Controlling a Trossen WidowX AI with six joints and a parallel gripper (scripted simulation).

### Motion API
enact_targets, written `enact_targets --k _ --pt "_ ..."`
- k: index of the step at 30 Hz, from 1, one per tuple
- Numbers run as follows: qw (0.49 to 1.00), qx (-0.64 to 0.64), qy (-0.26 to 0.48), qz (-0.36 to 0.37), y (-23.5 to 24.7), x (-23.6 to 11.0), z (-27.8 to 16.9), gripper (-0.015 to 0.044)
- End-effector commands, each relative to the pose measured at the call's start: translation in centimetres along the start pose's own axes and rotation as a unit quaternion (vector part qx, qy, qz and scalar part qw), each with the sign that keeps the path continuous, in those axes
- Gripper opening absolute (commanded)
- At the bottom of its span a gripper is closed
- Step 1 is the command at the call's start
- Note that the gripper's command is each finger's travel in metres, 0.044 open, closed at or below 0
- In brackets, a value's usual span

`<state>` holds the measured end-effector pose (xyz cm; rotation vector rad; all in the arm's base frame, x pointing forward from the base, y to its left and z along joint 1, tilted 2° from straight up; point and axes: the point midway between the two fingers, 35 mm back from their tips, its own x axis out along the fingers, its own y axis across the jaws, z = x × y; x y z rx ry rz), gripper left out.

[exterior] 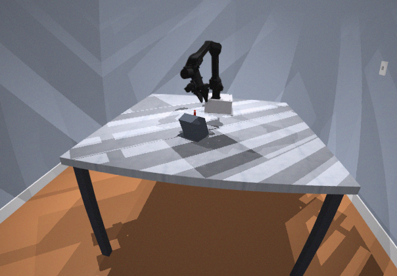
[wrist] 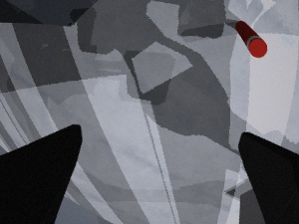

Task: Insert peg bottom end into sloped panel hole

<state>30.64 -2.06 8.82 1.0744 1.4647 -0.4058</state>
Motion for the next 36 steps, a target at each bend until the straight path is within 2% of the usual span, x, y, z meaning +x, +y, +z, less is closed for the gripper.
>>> enact_targets --k 1,20,36 --pt "0.998 -0.046 -0.019 -0.026 -0.9 0.5 0.7 0.0440" --pt "0.942 -0.274 -0.081 -0.176 -4.9 1.5 3.8 0.0440" --pt "0.941 -0.276 -0.081 -0.177 -5.2 3.0 4.3 0.0440"
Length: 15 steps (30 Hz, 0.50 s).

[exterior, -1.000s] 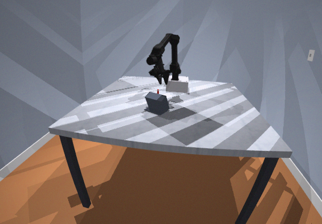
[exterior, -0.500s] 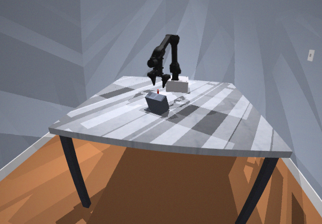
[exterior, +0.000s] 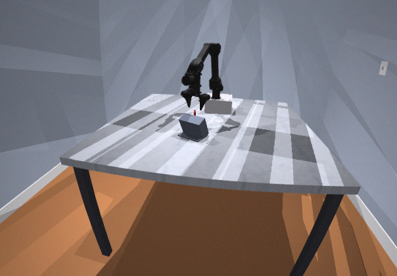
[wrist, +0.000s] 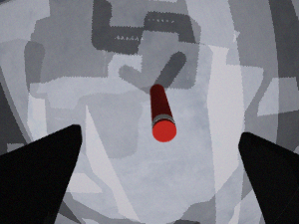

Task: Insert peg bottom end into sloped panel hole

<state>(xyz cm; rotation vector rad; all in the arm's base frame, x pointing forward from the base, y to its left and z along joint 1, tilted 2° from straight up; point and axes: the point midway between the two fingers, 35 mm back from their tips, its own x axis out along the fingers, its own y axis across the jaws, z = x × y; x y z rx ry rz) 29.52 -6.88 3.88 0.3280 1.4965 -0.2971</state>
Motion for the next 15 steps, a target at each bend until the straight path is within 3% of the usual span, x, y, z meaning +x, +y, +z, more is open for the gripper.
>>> enact_targets --k 1,15 --pt "1.000 -0.002 0.001 -0.002 -0.1 0.7 0.0 0.0440" --pt "1.000 -0.002 0.001 -0.002 -0.1 3.0 0.0 0.0440"
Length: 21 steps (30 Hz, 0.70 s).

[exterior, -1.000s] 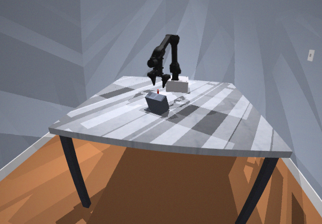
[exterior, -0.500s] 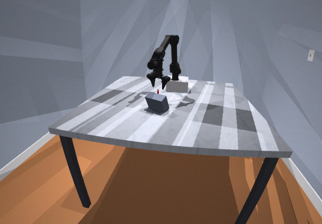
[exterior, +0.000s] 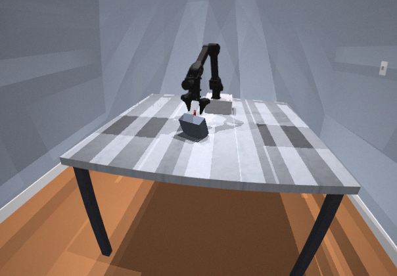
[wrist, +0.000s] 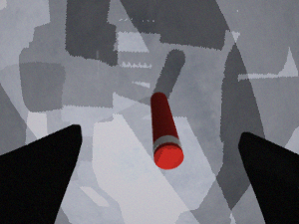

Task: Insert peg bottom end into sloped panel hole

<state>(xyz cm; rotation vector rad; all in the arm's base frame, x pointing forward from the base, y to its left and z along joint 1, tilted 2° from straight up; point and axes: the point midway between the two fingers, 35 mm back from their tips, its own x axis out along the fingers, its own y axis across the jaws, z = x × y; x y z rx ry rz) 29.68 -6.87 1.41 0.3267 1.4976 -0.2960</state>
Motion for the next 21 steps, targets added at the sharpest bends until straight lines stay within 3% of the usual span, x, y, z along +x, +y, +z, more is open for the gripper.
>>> enact_targets --k 1,16,21 --pt "1.000 -0.001 0.000 -0.002 -0.1 0.7 -0.1 0.0440" --pt "1.000 -0.001 0.001 -0.002 -0.1 2.8 -0.3 0.0440" --pt "1.000 -0.001 0.001 0.000 0.0 2.5 -0.2 0.0309"
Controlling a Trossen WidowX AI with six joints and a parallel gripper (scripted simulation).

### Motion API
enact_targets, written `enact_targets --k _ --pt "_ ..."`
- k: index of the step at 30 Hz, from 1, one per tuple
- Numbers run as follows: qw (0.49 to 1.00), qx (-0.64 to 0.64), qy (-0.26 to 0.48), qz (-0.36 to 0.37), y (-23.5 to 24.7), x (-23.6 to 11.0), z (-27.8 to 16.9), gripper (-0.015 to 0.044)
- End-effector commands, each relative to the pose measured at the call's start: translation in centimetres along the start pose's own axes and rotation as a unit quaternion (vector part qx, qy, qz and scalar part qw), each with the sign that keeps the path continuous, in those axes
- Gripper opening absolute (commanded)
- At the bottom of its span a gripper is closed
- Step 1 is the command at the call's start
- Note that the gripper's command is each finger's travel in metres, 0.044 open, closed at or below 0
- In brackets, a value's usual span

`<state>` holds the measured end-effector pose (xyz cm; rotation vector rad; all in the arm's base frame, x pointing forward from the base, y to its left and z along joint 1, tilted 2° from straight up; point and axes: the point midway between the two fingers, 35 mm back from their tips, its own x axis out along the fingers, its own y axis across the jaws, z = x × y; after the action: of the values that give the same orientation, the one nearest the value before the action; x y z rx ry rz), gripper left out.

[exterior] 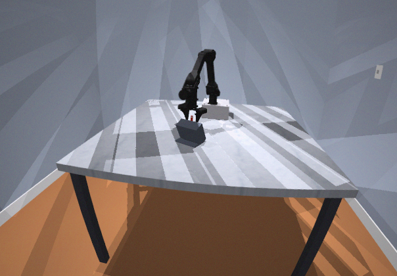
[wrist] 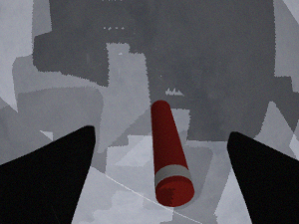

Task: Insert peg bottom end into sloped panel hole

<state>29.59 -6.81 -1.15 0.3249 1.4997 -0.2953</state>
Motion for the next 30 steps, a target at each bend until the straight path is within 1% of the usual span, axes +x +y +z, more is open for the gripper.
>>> enact_targets --k 1,10,17,20,30 --pt "1.000 0.000 0.000 0.000 0.0 0.0 0.0 0.0282" --pt "1.000 0.000 0.000 0.000 0.0 0.0 0.0 0.0046" --pt "1.000 0.000 0.000 0.000 0.0 0.0 0.0 0.0000" --pt "1.000 0.000 0.000 0.000 0.0 -0.6 0.1 0.0000" --pt "1.000 0.000 0.000 -0.001 0.1 -5.8 0.1 0.0000"
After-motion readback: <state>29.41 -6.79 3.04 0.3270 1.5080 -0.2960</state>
